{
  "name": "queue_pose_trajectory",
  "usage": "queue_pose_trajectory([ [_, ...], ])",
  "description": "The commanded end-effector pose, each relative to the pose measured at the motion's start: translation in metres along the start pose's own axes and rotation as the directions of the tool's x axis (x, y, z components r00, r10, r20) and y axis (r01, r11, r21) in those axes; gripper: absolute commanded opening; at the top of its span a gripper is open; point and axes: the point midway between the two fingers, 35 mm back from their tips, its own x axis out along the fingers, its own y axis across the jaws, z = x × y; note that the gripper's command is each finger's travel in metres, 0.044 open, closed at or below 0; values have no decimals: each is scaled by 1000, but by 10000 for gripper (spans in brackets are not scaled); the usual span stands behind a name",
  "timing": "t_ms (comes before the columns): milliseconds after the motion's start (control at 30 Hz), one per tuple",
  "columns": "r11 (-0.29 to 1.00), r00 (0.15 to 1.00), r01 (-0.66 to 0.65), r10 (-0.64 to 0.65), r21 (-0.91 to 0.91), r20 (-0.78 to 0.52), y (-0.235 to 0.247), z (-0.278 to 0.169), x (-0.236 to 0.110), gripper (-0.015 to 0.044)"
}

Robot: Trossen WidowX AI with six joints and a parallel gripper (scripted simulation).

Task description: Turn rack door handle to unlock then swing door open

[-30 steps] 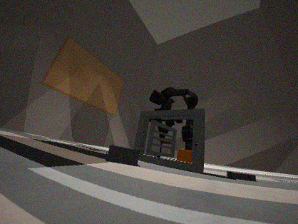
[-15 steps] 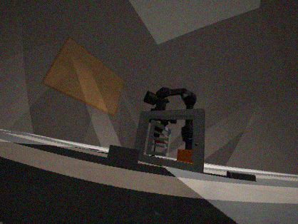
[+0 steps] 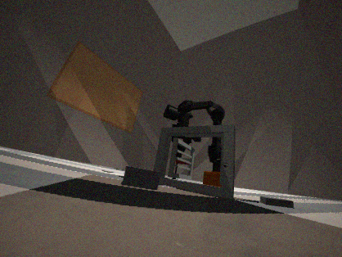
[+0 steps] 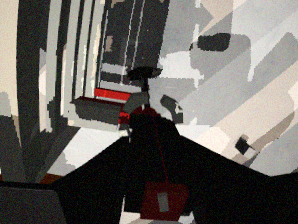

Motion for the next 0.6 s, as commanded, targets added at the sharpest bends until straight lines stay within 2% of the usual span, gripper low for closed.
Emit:
queue_pose_trajectory([
  [0,1000,1000,2,-2,-11,-2,-1,0,0,79],
  [267,1000,1000,2,-2,-11,-2,-1,0,0,289],
  [567,1000,1000,2,-2,-11,-2,-1,1,-9,299],
])
